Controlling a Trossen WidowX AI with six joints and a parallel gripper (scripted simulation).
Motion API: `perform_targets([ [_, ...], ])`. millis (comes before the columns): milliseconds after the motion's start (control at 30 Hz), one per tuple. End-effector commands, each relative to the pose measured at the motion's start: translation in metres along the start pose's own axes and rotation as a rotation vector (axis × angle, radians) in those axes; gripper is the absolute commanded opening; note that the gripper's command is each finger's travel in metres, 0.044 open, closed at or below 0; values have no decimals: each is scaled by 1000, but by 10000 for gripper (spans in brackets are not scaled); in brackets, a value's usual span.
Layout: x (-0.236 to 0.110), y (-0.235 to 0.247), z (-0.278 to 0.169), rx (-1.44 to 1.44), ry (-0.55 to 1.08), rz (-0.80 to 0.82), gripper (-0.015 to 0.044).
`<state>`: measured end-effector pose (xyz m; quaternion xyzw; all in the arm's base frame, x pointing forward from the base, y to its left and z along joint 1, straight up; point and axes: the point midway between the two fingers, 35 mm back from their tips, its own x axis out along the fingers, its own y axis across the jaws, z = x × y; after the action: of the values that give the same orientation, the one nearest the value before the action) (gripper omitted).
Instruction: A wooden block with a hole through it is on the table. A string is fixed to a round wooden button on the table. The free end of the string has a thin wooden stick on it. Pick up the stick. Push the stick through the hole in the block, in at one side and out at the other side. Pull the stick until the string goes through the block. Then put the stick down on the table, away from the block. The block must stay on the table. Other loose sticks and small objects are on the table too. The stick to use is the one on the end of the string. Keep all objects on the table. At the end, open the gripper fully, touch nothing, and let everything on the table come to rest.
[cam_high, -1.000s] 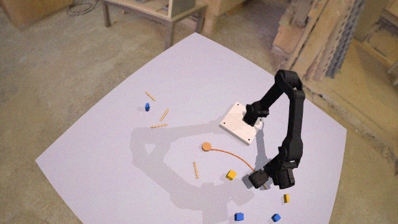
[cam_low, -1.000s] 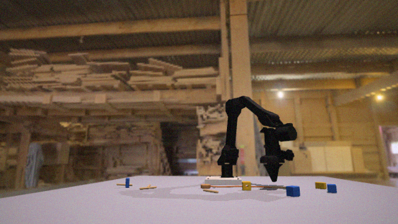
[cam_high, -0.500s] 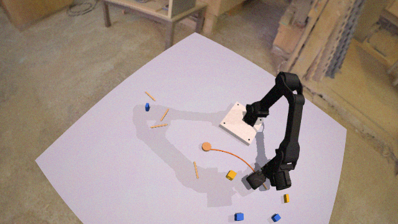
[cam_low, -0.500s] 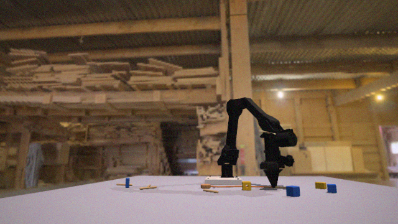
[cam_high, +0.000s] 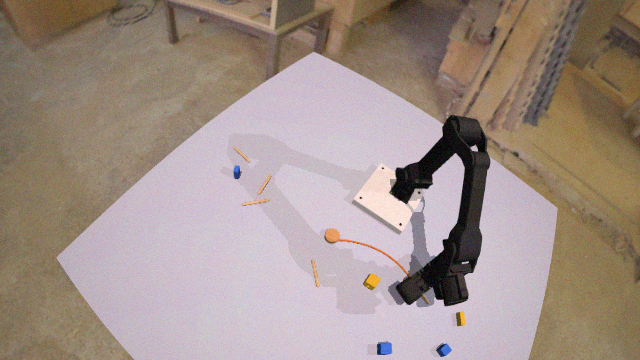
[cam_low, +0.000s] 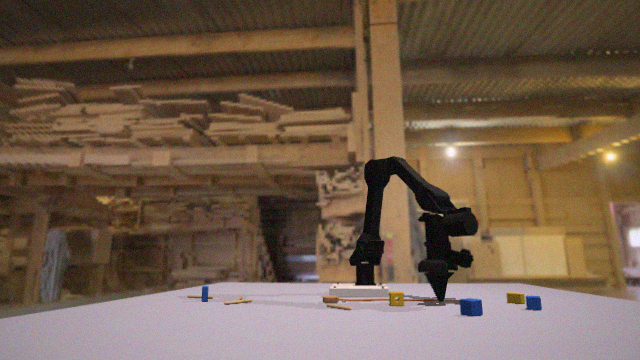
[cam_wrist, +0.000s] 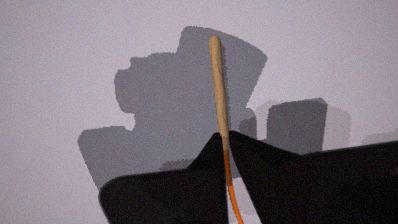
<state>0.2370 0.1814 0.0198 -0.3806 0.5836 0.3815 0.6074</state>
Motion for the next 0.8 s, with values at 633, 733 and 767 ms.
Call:
perform_targets([
  [633, -26, -1, 2, 0, 0, 0, 0],
  [733, -30, -1, 2, 0, 0, 0, 0],
  [767, -31, -1, 2, 0, 0, 0, 0],
])
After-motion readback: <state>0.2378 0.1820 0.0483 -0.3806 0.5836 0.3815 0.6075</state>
